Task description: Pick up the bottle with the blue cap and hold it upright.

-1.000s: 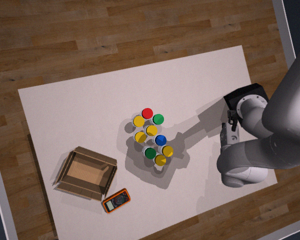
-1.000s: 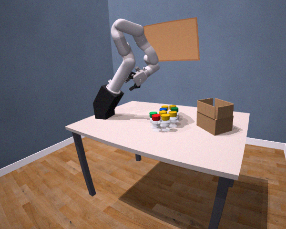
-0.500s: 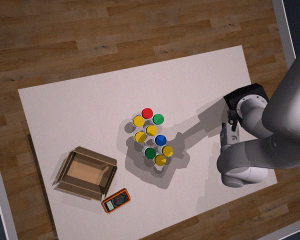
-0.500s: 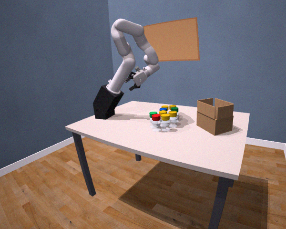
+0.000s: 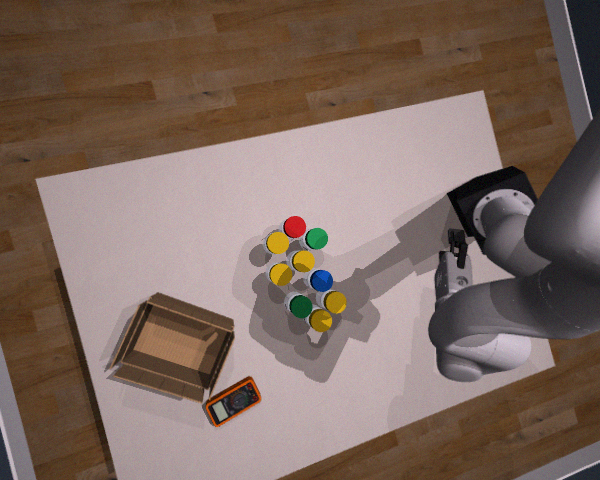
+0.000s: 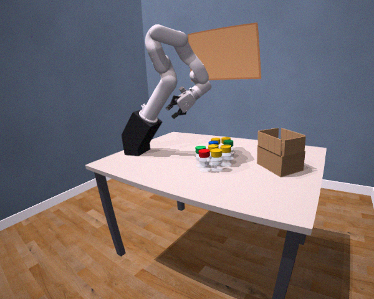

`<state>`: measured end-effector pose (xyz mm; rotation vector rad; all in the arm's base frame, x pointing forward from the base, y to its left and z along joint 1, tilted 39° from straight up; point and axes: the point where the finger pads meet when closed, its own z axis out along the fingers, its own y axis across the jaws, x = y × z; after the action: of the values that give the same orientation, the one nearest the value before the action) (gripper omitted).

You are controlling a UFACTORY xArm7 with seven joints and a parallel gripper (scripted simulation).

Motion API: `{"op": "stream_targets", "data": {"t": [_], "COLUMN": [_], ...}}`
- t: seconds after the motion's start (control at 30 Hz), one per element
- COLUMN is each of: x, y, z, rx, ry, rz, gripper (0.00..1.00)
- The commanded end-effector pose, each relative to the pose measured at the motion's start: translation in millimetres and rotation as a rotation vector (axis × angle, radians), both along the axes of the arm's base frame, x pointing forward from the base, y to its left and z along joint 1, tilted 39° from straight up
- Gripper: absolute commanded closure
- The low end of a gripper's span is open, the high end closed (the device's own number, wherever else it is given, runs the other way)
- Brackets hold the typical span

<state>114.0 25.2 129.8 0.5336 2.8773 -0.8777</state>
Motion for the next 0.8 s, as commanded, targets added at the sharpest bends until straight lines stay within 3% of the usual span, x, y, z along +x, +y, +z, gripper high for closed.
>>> {"op": "stream_targets", "data": {"t": [0.0, 0.77], "x": [8, 106], "y": [9, 62], "z": [4, 70], "rx": [0.044, 0.429], "ry": [-0.013, -0.194], "rz": [0.001, -0.017], "gripper": [0.21, 0.21]}}
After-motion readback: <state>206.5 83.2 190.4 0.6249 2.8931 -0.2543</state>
